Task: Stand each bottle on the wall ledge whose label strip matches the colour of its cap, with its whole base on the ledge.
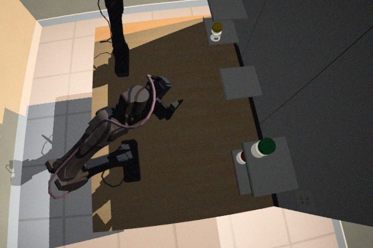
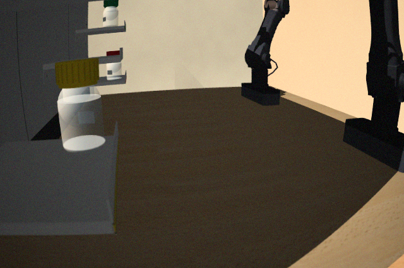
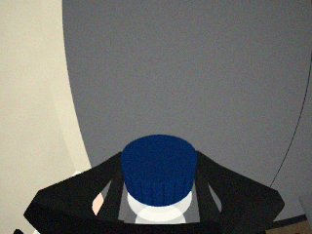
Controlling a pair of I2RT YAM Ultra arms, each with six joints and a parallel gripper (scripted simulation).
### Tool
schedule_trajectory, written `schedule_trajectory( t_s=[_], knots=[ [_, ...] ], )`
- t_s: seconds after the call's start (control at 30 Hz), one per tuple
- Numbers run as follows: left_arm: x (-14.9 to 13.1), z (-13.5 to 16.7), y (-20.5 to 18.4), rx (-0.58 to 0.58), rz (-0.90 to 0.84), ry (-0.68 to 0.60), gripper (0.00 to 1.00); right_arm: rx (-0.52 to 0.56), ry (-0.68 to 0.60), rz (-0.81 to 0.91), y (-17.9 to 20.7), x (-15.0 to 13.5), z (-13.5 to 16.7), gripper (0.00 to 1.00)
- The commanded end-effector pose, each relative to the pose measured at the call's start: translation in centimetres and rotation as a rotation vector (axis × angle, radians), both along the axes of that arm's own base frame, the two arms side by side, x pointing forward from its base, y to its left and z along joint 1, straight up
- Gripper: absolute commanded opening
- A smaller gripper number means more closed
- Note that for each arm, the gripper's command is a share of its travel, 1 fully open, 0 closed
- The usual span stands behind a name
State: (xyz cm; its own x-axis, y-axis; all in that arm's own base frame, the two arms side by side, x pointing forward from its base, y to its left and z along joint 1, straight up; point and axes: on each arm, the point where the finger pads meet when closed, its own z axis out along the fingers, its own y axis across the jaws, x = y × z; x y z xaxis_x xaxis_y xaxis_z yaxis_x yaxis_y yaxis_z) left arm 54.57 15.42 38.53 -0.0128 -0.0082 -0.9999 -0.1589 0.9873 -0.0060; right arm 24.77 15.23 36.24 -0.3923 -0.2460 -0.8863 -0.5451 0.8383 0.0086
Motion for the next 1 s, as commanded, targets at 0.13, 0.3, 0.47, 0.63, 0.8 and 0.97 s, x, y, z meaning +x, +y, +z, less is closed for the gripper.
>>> schedule_trajectory(
  t_s=[0.13,0.3,0.47,0.63,0.8,0.97],
  knots=[
    [-0.3,4.3,-0.4,0.043,-0.001,-0.105,0.5,0.021,-0.038,-0.002,-0.1,-0.3,1.6,0.87],
    [-0.3,4.5,-0.4,0.044,0.0,-0.11,0.5,0.021,-0.038,-0.002,-0.1,-0.3,1.6,0.87],
    [-0.4,4.3,-0.5,0.052,0.004,-0.136,0.5,0.021,-0.038,-0.002,-0.1,-0.3,1.6,0.87],
    [0.0,1.3,-0.5,0.044,0.0,-0.111,0.5,0.021,-0.038,-0.002,-0.1,-0.3,1.6,0.87],
    [-0.1,1.4,-0.5,0.044,-0.004,-0.111,0.5,0.021,-0.038,-0.002,-0.1,-0.3,1.6,0.87],
    [0.1,-0.1,-0.6,0.041,0.0,-0.101,0.5,0.021,-0.038,-0.002,-0.1,-0.3,1.6,0.87]
  ],
)
